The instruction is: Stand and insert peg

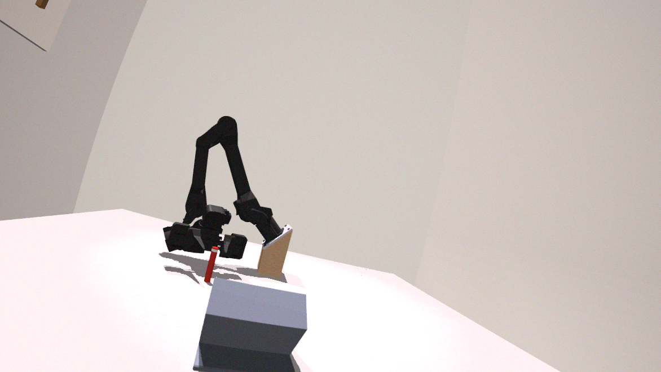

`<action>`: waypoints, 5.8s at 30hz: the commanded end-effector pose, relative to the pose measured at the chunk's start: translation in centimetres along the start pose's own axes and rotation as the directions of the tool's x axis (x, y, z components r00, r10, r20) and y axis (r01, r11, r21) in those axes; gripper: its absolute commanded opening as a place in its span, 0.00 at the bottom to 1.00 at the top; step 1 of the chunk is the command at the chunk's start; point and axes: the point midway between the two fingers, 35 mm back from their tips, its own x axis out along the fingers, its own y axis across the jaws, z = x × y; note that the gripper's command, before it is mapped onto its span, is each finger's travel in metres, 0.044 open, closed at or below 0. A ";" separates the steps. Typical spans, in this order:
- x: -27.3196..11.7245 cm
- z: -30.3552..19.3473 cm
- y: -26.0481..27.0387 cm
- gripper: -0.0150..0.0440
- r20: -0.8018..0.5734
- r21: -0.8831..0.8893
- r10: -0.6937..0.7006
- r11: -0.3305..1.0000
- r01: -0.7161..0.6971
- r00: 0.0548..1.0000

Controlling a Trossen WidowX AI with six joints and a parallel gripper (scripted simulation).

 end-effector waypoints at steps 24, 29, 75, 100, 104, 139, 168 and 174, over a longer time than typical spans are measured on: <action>1.0 8.7 -1.2 1.00 -0.045 -0.024 0.089 0.996 -0.090 0.995; 0.1 12.7 -0.9 1.00 -0.035 -0.021 0.054 0.998 -0.054 0.998; 0.2 8.3 2.9 1.00 -0.729 0.527 0.465 0.850 -0.023 0.502; 2.3 8.6 -0.2 1.00 -0.996 0.011 0.012 1.000 -0.008 0.088; 2.3 8.6 -0.2 1.00 -0.996 0.011 0.012 1.000 -0.008 0.088; 3.0 3.1 -0.1 1.00 -0.996 0.011 0.016 0.999 -0.051 0.091; 3.1 0.7 -0.2 0.51 -0.996 0.008 0.012 0.999 -0.043 0.091; 3.1 0.7 -0.2 0.31 -0.996 0.008 0.012 0.999 -0.043 0.091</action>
